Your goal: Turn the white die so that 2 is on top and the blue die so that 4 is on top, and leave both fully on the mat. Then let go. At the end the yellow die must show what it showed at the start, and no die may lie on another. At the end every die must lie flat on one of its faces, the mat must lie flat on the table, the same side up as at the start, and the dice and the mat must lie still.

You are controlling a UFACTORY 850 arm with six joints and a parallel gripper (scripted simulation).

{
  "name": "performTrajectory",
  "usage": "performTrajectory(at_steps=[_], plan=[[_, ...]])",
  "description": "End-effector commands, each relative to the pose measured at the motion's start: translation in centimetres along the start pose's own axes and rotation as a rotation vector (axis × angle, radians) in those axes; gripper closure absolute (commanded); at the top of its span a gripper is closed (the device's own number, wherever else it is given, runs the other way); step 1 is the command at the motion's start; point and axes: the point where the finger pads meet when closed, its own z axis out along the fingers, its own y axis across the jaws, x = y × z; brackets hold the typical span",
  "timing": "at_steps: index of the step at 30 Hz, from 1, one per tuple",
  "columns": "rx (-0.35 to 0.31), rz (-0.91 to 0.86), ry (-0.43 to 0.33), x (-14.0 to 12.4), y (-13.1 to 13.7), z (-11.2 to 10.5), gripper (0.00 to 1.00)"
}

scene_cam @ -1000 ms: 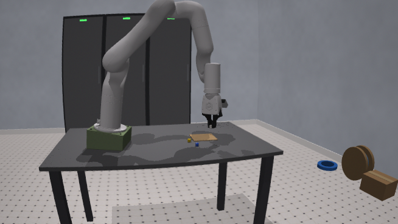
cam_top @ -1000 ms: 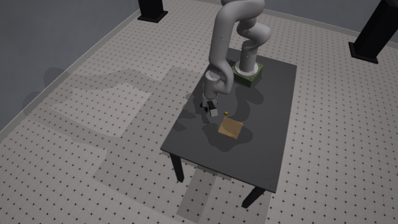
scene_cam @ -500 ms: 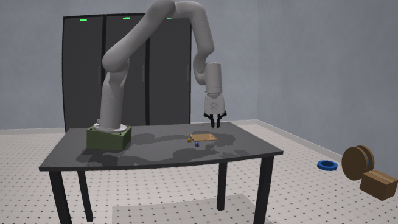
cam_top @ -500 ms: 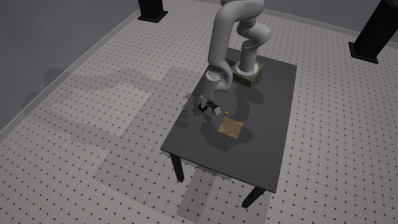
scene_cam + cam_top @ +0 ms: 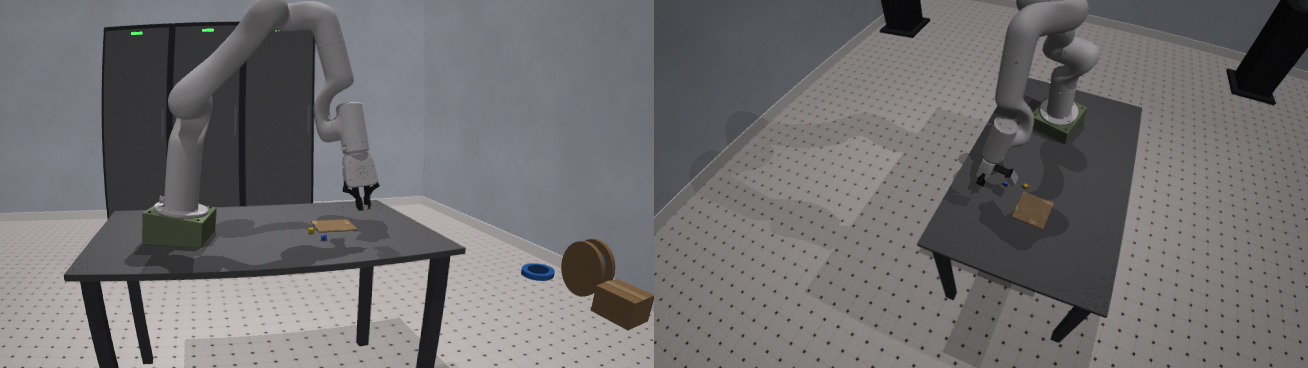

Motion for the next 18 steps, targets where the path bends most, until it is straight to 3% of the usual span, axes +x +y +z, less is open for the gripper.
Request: performTrajectory(at_steps=[1,18], plan=[[-0.071,-0.152,-0.050,-0.5,1.0,-0.1,0.89],[-0.180,-0.624,-0.113,-0.7,4.2,-0.4,0.89]])
